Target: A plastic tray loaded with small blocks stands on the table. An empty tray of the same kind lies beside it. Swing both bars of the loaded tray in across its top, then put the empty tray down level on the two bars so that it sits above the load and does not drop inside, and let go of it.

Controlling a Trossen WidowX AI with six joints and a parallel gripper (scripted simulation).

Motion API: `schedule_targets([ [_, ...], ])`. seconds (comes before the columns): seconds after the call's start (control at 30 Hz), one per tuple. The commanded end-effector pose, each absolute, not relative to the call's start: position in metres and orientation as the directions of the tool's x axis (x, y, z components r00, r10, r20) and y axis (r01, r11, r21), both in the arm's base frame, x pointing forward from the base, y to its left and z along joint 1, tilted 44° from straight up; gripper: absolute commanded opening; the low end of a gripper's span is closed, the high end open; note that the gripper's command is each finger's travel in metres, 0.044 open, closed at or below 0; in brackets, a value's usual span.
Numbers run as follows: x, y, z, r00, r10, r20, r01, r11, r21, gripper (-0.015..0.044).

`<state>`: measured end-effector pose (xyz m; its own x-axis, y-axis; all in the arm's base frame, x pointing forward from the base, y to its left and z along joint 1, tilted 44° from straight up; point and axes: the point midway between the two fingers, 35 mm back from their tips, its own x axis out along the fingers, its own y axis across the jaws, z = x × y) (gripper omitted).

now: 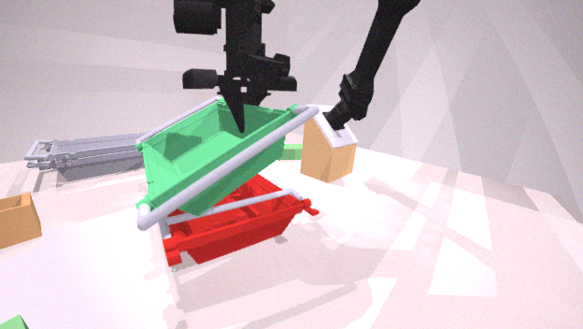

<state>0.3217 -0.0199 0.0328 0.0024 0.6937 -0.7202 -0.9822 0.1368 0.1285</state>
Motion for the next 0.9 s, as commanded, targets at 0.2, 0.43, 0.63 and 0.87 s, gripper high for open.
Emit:
schedule_targets([
  [0.2, 0.323, -0.017, 0.029, 0.034, 0.693, -0.72, -0.982, 0.159, 0.106, 0.0],
  [0.43, 0.317, -0.012, 0.025, 0.034, 0.694, -0.719, -0.982, 0.158, 0.106, 0.0],
  [0.63, 0.314, -0.009, 0.023, 0.034, 0.694, -0.719, -0.982, 0.158, 0.107, 0.0],
  [0.87, 0.31, -0.004, 0.018, 0.034, 0.694, -0.719, -0.982, 0.158, 0.107, 0.0],
])
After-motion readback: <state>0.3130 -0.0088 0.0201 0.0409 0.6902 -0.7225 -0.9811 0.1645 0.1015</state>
